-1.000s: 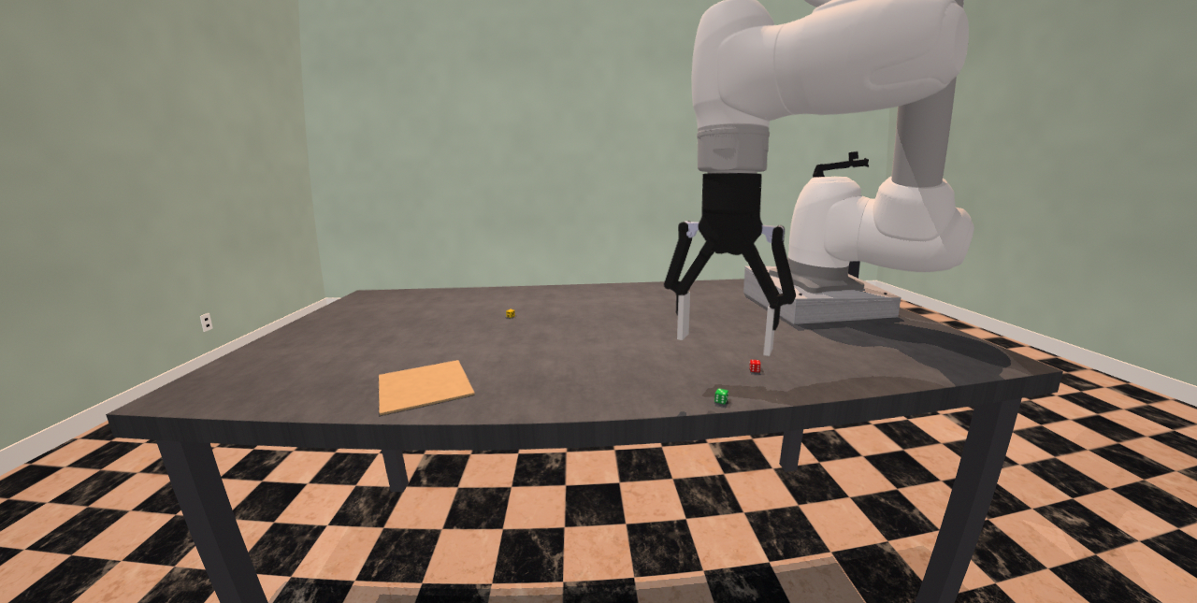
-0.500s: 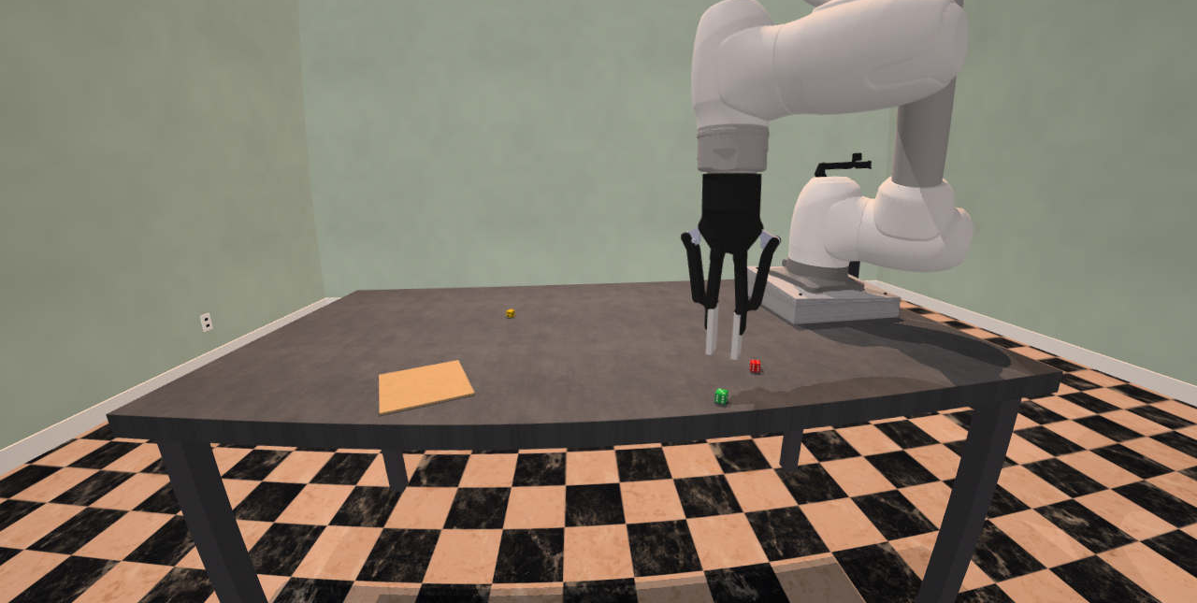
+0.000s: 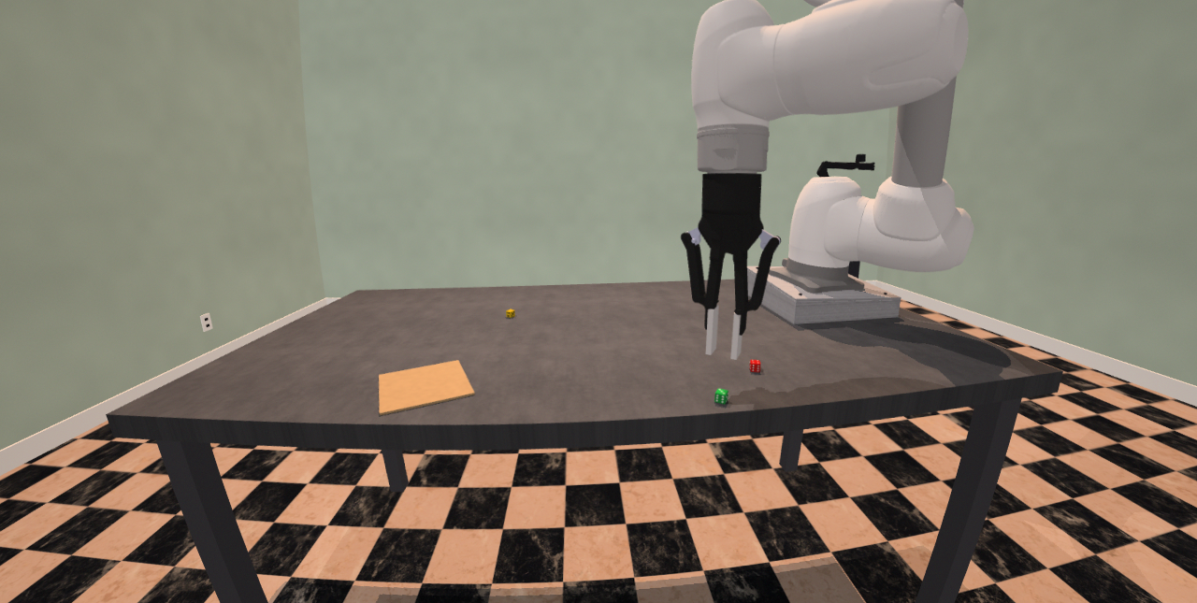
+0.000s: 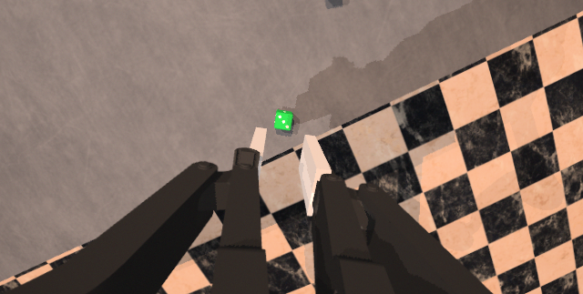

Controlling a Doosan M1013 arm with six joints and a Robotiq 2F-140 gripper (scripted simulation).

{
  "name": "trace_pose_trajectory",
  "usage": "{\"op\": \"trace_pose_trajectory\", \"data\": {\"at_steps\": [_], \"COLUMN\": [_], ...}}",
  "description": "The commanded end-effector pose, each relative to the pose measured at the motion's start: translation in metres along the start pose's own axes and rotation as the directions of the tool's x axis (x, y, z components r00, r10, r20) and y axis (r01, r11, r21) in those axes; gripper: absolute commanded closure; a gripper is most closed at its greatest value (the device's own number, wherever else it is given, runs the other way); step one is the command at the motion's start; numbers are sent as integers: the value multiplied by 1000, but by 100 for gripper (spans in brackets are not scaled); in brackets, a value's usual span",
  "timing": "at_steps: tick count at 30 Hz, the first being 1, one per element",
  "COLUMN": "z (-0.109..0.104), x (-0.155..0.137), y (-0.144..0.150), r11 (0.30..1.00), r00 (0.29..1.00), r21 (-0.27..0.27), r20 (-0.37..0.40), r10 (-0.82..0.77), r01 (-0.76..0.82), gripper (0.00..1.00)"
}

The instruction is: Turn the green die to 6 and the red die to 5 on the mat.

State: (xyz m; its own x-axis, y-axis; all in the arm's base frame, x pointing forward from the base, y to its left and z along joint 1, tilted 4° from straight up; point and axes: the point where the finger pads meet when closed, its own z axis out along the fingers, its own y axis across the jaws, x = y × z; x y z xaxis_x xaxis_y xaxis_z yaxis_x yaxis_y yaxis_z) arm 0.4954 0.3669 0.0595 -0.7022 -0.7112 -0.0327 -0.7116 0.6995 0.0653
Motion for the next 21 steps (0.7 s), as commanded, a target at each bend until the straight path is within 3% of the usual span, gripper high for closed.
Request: {"op": "trace_pose_trajectory", "data": {"at_steps": [1, 21], "z": [2, 11], "x": [0, 0], "y": [1, 1], "r11": [1000, 1000], "r00": [1000, 1000], "r21": [-5, -5], "r20": [1, 1], "r10": [1, 1], "r01": [-1, -1], "gripper": [73, 73]}}
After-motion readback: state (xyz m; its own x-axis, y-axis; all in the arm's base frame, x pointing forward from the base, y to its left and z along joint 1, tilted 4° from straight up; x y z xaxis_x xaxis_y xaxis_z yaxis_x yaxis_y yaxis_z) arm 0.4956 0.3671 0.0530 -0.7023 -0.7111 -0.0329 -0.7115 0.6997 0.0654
